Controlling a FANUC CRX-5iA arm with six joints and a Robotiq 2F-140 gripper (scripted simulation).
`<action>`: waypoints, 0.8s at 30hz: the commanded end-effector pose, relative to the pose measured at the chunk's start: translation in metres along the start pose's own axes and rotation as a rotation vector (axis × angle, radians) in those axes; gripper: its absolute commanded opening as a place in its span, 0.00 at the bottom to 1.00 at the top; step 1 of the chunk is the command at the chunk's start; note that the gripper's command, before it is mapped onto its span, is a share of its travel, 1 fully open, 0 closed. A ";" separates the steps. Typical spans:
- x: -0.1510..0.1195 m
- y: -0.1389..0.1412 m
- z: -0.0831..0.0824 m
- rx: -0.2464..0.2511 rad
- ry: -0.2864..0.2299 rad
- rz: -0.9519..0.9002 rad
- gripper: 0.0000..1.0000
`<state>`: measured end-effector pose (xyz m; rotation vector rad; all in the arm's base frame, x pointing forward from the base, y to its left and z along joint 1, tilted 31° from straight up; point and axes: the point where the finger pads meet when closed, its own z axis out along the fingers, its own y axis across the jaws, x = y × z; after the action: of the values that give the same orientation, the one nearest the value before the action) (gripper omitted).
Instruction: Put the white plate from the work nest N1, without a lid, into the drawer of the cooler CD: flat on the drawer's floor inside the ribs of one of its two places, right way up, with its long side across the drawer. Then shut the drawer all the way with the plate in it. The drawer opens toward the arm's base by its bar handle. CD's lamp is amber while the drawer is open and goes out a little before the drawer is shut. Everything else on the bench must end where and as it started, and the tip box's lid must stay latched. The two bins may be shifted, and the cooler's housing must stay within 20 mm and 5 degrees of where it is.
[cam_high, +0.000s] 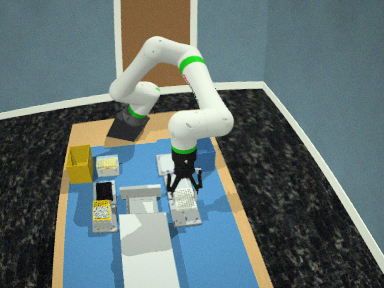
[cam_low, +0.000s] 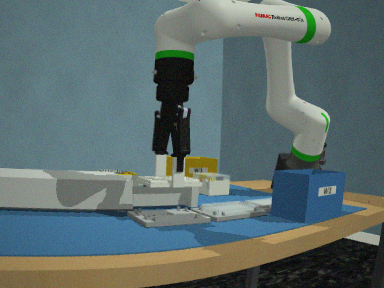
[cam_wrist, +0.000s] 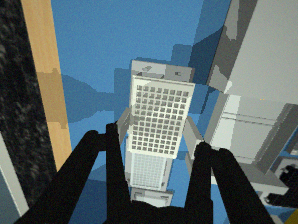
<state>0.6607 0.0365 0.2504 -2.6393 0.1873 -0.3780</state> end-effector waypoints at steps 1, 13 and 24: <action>0.000 0.000 -0.004 0.000 0.000 0.000 0.00; 0.000 0.000 -0.017 0.000 0.000 0.000 0.00; 0.000 0.000 -0.029 0.000 0.000 0.000 0.00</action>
<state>0.6528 0.0251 0.2731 -2.6394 0.1873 -0.3780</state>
